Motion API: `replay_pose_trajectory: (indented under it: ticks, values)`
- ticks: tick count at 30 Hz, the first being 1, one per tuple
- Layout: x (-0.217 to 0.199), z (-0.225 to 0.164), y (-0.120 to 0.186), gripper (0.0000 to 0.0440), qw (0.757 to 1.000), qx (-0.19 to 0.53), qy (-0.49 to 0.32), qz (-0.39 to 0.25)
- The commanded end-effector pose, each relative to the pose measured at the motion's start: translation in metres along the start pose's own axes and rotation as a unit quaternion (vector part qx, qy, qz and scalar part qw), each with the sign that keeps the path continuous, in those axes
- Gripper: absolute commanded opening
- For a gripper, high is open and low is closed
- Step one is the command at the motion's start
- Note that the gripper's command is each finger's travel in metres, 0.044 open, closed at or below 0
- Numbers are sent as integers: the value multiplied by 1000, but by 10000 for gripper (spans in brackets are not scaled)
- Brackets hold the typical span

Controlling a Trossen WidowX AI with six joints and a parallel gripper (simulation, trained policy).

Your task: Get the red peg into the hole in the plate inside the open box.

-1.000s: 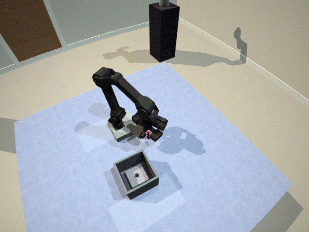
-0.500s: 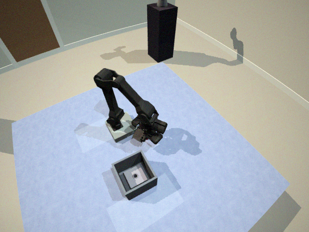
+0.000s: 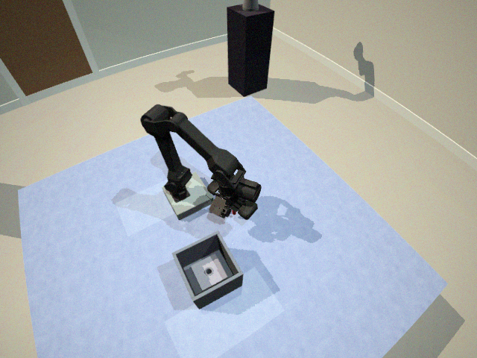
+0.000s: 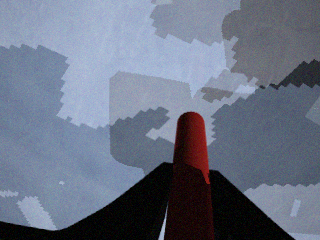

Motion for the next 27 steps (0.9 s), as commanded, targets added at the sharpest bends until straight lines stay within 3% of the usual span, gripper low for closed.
replay_pose_trajectory:
  ticks: [1,13,27]
  values:
    - [4,-2,13,0,1000,9,7,22]
    - [18,4,69,0,995,2,33,93]
    - [26,38,129,0,987,-59,35,146]
Point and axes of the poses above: the point midway between the two fingers, 35 mm back from their tips, its own y axis back along the fingers, its own x axis across the jaws, z = x × y, the point moved 5 cm from there along y, back along the fingers, and after that the axes turned 4 degrees about y, right-handed, at the moved point
